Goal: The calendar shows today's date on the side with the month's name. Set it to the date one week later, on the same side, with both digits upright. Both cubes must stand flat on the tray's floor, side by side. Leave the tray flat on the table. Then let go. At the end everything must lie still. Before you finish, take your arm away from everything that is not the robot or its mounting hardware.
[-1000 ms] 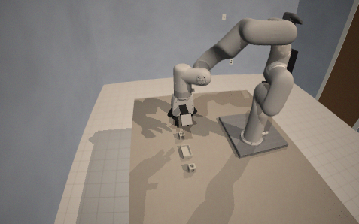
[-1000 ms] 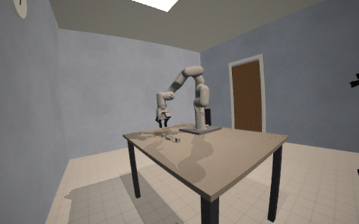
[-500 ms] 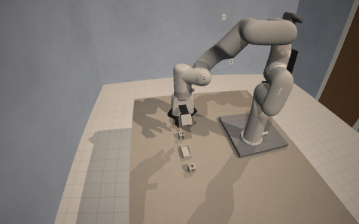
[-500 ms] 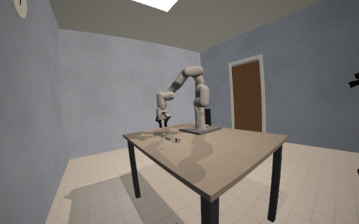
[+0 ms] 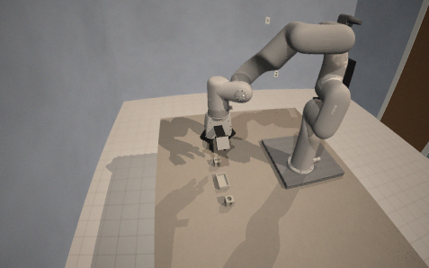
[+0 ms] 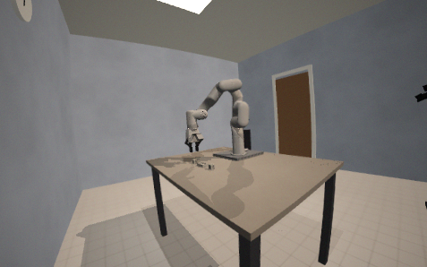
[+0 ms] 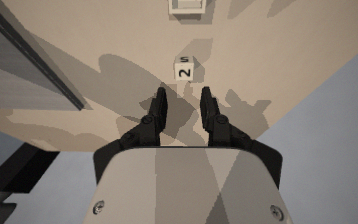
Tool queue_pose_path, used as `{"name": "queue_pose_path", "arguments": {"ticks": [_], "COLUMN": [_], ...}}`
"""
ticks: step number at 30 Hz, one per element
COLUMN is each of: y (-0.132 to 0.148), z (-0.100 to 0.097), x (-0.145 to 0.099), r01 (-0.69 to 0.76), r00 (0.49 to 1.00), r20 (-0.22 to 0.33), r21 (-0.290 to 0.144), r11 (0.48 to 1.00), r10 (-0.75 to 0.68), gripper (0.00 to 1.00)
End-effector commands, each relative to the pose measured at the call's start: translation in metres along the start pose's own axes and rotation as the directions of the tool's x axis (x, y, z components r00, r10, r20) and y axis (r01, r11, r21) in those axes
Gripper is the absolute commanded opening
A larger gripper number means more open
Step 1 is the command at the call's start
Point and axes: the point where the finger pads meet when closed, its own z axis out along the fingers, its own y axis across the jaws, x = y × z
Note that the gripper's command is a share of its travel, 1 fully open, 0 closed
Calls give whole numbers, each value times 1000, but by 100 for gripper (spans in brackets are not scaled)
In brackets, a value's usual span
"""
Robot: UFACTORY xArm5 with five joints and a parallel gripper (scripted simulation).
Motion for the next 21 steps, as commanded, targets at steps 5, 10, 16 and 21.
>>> {"name": "queue_pose_path", "arguments": {"ticks": [5,10,16,21], "y": [1,1,1,1], "z": [0,3,9,14], "x": [0,0,-1,-1], "r01": [0,0,0,0], "r00": [1000,1000,1000,1000], "r20": [1,1,1,1], "r21": [-3,-3,-4,-4], "r11": [1000,1000,1000,1000], "r10": [0,0,0,0], "gripper": [47,47,47,47]}}
